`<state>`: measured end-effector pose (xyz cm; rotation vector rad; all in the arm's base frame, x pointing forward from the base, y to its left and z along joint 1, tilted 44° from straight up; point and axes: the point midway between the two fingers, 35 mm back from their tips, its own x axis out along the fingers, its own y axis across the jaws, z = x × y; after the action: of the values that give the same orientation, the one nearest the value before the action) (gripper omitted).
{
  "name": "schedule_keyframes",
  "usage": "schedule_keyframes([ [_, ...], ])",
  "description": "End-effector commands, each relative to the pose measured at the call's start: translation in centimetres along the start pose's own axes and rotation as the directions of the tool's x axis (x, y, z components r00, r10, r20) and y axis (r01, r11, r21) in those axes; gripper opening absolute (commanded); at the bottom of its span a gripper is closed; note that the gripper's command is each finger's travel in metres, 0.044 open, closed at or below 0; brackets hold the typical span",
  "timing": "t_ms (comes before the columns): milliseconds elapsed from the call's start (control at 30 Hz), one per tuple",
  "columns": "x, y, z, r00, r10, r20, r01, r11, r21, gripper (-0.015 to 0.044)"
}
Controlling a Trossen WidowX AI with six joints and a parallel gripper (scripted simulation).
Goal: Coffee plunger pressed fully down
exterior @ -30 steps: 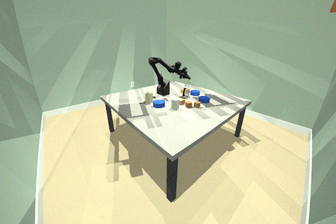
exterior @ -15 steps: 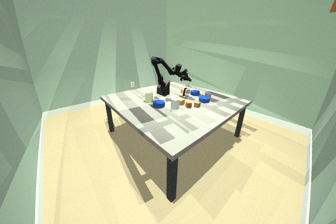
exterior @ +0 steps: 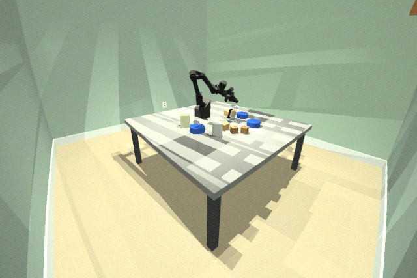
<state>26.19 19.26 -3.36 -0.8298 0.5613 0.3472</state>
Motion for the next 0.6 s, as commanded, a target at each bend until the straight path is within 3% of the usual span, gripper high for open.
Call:
schedule_keyframes([
  [0,0.59,-0.09,-1.94,0.998,-0.011,-0.064,0.009,0.999,-0.038,0.0128],
  [567,1.02,0.06,-1.63,0.998,-0.012,-0.064,0.009,0.999,-0.038,0.0128],
])
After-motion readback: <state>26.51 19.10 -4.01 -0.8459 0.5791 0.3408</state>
